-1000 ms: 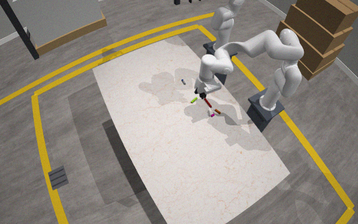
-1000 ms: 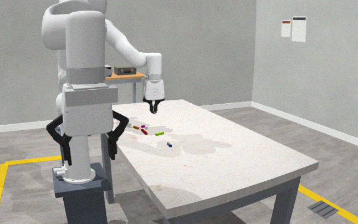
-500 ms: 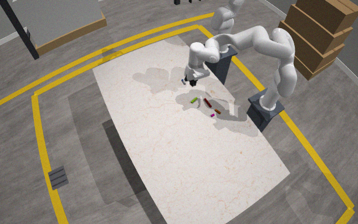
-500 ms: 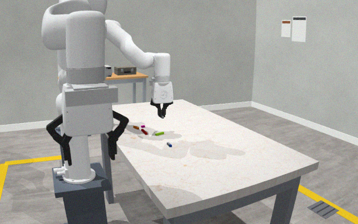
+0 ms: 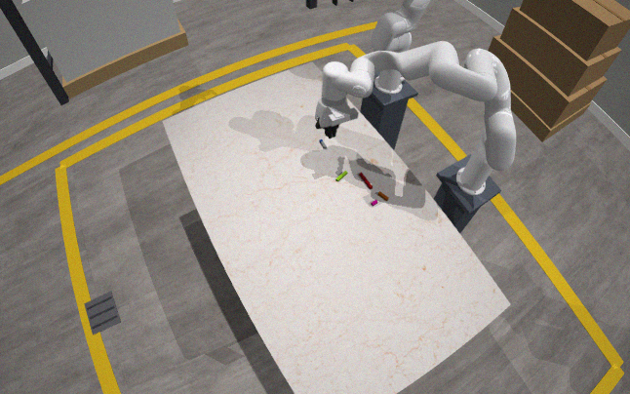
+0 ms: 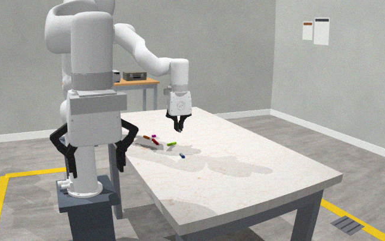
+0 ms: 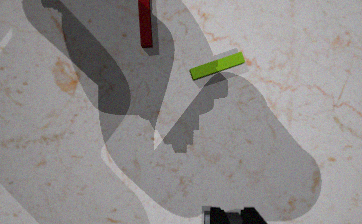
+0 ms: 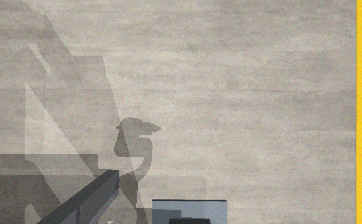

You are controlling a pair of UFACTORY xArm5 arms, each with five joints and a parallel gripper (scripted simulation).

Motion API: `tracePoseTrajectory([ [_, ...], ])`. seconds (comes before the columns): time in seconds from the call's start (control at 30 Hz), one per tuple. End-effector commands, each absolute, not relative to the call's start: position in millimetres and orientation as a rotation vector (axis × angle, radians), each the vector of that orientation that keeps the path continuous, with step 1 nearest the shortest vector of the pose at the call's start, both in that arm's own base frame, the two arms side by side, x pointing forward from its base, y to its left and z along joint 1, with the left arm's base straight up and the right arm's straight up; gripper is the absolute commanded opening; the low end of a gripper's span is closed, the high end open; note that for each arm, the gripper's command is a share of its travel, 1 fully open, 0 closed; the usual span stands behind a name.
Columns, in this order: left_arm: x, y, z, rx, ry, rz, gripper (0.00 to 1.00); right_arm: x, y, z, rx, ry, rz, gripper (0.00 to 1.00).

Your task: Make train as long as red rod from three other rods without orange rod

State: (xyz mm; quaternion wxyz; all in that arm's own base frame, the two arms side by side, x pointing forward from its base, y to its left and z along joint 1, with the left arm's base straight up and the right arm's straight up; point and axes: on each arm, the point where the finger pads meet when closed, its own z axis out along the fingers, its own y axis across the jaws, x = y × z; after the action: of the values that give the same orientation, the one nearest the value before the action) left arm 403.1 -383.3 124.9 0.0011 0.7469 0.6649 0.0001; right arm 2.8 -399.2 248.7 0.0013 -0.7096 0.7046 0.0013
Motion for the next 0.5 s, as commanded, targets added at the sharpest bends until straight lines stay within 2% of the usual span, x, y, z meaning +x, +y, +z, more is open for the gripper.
tracePoseTrajectory([
  [0.0,404.1,-386.7,126.7,2.343,2.086,0.001,0.06,2.8,-400.0,250.0,-2.229,2.214,0.0,1.0],
  [0.47,404.2,-386.8,112.3,2.343,2.087,0.001,0.06,2.8,-400.0,250.0,-2.229,2.214,0.0,1.0],
])
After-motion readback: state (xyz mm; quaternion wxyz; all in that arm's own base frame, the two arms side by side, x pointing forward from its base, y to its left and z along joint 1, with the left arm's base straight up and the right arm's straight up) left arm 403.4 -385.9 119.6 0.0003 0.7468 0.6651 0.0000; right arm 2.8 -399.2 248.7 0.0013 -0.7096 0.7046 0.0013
